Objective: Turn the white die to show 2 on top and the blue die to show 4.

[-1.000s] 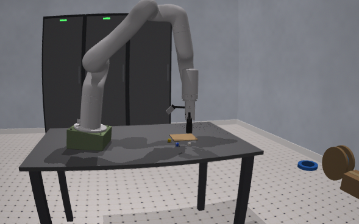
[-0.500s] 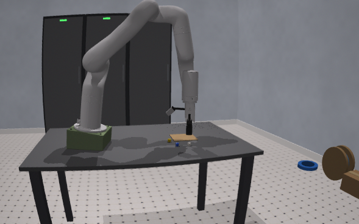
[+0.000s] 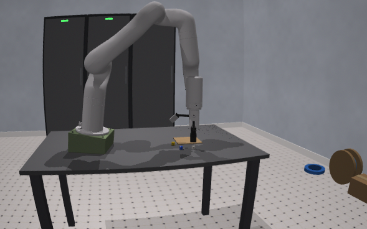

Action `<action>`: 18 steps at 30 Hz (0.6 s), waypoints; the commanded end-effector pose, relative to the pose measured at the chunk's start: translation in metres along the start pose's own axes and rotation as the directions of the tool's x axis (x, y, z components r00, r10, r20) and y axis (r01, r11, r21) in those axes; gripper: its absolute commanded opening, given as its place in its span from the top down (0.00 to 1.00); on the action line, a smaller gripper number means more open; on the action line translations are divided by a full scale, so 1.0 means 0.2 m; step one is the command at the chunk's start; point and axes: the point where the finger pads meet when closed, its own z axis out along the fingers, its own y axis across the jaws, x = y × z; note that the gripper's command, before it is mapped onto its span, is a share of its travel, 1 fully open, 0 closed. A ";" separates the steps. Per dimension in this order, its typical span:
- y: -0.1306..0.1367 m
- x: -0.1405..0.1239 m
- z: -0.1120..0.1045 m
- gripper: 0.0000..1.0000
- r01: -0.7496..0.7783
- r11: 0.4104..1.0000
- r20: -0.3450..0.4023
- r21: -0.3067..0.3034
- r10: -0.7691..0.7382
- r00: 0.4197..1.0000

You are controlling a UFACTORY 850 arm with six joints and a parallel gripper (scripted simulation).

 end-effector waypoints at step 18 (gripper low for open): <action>0.00 -0.01 0.09 0.69 0.000 1.000 0.002 0.004 0.000 1.000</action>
